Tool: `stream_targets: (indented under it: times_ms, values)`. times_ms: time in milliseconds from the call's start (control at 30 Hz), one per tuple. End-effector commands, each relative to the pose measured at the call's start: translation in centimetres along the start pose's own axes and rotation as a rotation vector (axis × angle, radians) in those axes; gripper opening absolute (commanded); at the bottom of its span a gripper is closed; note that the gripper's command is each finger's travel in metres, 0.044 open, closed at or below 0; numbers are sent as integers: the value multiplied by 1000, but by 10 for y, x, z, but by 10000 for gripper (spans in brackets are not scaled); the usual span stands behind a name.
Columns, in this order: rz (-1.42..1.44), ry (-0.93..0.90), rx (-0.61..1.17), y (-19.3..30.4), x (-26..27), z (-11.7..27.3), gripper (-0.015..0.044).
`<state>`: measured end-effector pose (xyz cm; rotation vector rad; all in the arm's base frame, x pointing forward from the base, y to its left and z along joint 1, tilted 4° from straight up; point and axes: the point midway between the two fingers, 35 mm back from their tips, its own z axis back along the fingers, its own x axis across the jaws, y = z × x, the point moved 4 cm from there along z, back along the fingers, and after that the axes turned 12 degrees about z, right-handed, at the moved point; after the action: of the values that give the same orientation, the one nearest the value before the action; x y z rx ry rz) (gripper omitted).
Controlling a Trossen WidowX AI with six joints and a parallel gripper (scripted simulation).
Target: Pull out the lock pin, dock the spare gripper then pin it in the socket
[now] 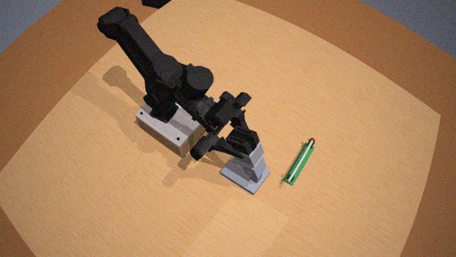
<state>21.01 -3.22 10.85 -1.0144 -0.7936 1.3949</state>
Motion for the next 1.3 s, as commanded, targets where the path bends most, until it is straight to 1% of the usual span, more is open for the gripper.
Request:
stream_targets:
  times_ms: [0,433,800,1267]
  values:
    - [-4,5,-7,2,0,-4,0]
    - [-3,5,-8,13,2,-16,0]
    - [2,2,-11,10,2,-14,0]
    - [2,2,-11,10,2,-14,368]
